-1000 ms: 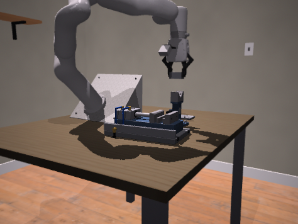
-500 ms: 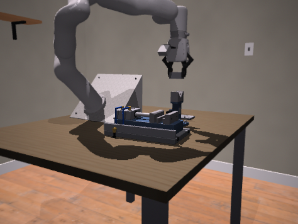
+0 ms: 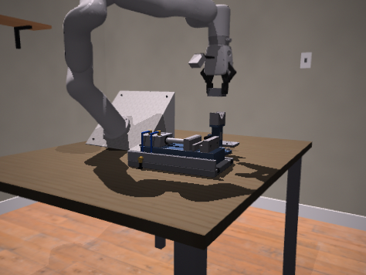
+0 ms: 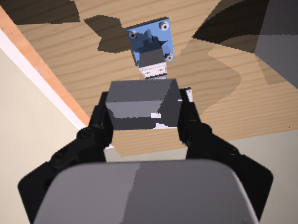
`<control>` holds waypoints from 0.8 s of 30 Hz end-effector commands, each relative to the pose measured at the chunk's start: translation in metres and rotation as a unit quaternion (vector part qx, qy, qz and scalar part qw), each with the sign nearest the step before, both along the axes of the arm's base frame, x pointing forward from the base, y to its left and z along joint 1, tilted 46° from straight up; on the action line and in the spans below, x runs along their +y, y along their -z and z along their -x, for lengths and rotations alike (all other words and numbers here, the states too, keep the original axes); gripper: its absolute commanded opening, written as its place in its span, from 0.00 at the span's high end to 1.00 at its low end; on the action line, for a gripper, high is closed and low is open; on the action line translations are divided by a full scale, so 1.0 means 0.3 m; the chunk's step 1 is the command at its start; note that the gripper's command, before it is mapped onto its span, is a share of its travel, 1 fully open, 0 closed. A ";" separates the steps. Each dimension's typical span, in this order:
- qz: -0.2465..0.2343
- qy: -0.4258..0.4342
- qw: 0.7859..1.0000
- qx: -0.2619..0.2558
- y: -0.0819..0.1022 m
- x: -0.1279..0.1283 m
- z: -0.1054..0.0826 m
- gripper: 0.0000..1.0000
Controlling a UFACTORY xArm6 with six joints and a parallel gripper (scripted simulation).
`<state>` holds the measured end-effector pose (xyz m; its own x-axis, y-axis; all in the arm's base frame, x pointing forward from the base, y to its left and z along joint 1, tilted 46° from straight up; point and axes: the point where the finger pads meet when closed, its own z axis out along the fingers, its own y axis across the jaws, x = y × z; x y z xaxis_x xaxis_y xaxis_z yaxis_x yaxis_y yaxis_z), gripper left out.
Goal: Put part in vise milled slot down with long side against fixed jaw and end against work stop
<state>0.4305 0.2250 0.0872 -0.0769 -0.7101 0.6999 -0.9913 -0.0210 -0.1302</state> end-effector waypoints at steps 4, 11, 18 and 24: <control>-0.011 0.049 0.997 -0.052 -0.060 -0.039 -0.039 1.00; -0.019 0.097 0.990 -0.100 -0.112 -0.083 -0.071 1.00; -0.031 0.170 0.970 -0.172 -0.193 -0.155 -0.115 1.00; -0.040 0.232 0.943 -0.234 -0.263 -0.221 -0.148 1.00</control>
<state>0.4705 0.1654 0.1565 -0.6229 -0.6016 0.5001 -0.7749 0.3868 -0.4999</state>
